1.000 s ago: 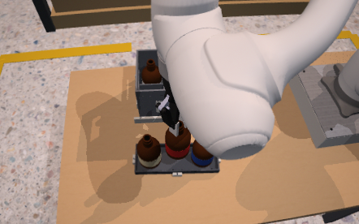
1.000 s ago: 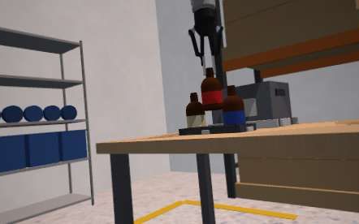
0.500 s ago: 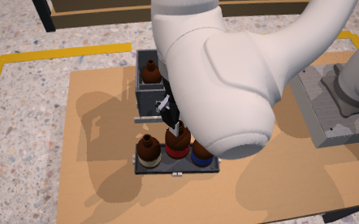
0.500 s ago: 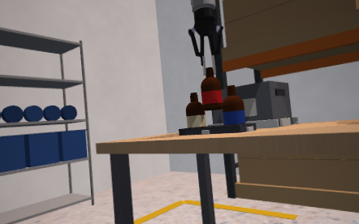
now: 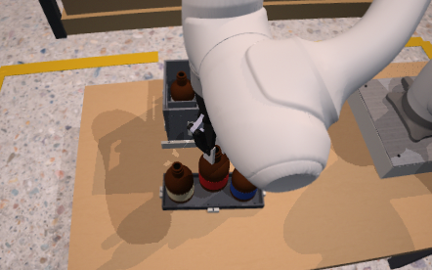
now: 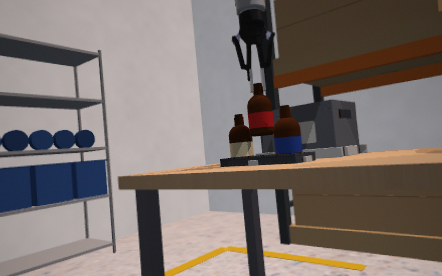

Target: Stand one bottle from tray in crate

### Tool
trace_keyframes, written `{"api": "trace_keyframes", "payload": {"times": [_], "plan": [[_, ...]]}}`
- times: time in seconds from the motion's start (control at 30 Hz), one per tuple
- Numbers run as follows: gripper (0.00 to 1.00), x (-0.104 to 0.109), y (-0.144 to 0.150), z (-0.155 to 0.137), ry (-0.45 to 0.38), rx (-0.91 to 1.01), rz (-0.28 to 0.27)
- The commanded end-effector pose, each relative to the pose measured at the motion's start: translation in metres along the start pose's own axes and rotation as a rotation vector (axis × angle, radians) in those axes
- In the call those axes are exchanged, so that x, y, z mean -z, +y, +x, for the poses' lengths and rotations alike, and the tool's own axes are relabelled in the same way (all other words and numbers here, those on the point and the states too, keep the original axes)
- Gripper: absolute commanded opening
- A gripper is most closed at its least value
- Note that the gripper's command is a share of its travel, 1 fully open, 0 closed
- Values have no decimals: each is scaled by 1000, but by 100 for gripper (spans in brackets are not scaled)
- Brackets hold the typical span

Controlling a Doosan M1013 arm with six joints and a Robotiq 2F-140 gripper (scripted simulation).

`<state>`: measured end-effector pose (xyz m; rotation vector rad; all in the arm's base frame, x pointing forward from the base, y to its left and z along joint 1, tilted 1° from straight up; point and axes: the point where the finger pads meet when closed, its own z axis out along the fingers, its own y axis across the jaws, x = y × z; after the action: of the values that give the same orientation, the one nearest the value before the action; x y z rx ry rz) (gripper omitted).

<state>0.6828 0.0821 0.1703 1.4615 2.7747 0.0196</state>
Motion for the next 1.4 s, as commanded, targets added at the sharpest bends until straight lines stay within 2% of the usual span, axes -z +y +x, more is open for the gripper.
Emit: {"api": "trace_keyframes", "payload": {"times": [0.0, 0.73, 1.37], "plan": [[0, 3, 1, 2, -3, 3, 1], [0, 5, 1, 2, -3, 3, 1], [0, 20, 1, 2, -3, 3, 1]]}}
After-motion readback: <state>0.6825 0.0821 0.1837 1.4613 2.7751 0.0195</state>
